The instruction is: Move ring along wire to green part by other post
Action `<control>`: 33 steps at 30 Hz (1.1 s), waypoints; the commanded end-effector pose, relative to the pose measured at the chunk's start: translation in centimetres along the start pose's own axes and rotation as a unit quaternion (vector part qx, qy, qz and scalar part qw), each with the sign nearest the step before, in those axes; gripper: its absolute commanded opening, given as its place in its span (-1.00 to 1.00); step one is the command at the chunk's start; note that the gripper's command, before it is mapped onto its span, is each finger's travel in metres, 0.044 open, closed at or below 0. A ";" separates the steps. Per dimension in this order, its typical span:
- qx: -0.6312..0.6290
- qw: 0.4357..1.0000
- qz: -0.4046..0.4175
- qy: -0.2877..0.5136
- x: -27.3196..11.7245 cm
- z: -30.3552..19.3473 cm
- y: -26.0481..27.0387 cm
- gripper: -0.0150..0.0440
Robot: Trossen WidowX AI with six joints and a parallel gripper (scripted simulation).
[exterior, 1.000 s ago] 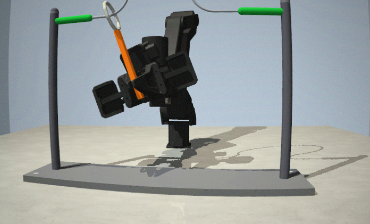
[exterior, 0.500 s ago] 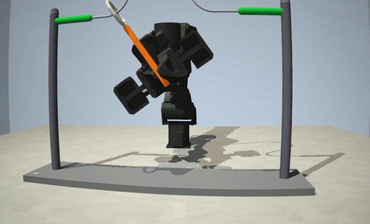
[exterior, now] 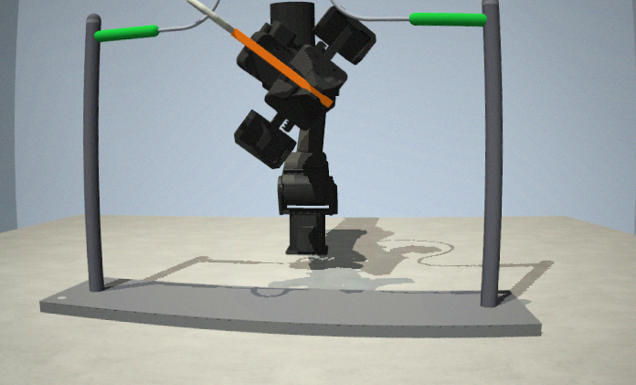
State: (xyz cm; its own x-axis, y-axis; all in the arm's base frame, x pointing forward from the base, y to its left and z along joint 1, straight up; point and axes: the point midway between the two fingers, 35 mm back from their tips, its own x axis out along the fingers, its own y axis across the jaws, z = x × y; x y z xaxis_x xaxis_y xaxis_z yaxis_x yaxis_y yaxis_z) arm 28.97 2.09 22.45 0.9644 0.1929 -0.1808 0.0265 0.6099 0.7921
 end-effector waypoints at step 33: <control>0.285 0.946 0.127 0.089 -3.6 3.2 9.1 -1.00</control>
State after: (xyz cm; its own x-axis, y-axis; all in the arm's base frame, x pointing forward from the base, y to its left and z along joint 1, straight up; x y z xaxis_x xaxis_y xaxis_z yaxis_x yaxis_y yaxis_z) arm 26.68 4.37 31.17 0.9027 0.4295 -0.0270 -0.0002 0.0631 0.9980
